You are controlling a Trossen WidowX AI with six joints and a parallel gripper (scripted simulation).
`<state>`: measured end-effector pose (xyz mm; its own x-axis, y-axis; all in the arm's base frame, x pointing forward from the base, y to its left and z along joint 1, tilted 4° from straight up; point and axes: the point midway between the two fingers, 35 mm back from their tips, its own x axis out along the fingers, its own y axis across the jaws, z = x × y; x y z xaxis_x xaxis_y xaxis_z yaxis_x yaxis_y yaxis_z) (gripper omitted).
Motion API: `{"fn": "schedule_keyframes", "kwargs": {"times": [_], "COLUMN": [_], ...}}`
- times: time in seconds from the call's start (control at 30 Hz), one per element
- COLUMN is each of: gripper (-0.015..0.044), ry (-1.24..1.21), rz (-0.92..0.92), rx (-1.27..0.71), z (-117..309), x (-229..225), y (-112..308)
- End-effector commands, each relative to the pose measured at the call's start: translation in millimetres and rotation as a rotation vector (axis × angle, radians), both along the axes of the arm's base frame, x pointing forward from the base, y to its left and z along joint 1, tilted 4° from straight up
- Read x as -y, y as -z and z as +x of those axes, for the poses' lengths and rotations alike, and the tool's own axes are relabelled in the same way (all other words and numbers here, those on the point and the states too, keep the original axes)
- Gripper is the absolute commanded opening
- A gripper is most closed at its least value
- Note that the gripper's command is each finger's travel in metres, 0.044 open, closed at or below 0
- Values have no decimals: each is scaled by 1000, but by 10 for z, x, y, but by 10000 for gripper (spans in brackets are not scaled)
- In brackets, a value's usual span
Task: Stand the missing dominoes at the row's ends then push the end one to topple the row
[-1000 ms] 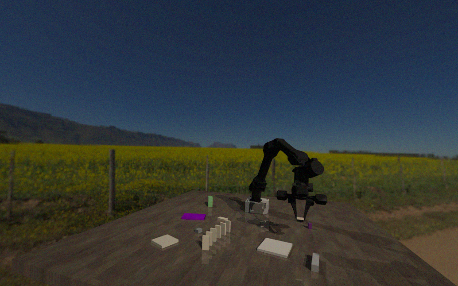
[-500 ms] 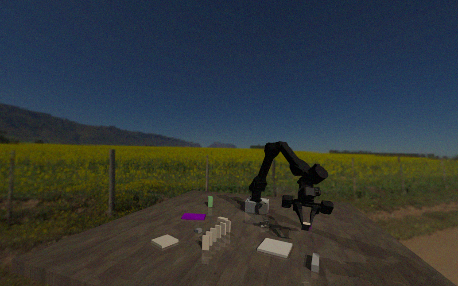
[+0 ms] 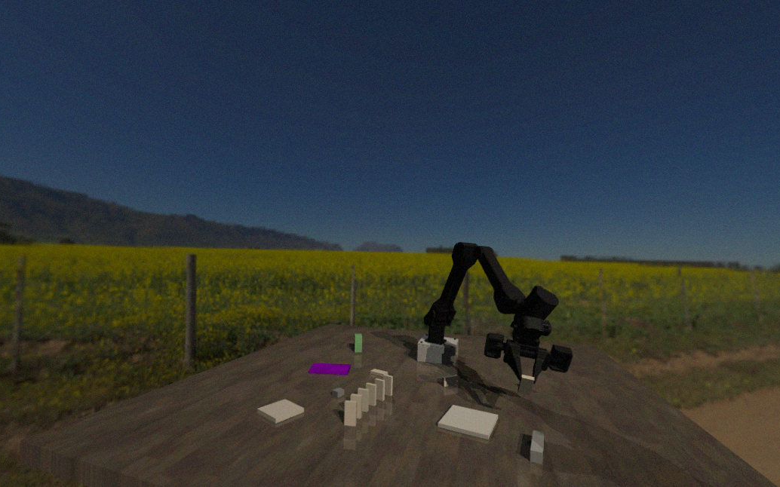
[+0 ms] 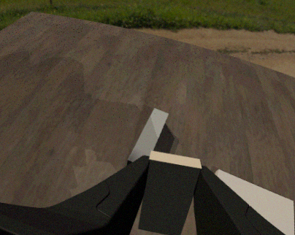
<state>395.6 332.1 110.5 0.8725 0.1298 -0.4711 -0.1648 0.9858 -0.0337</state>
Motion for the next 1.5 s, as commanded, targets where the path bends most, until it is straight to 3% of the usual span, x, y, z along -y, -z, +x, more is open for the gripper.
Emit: {"fn": "schedule_keyframes", "kwargs": {"times": [0.0,0.83,1.47], "gripper": [107,107,107], "ry": [14,170,295], "rz": [-4,70,138], "rx": [74,408,515], "z": [-57,-576,-967], "x": [18,387,803], "y": [-1,-128,-187]}}
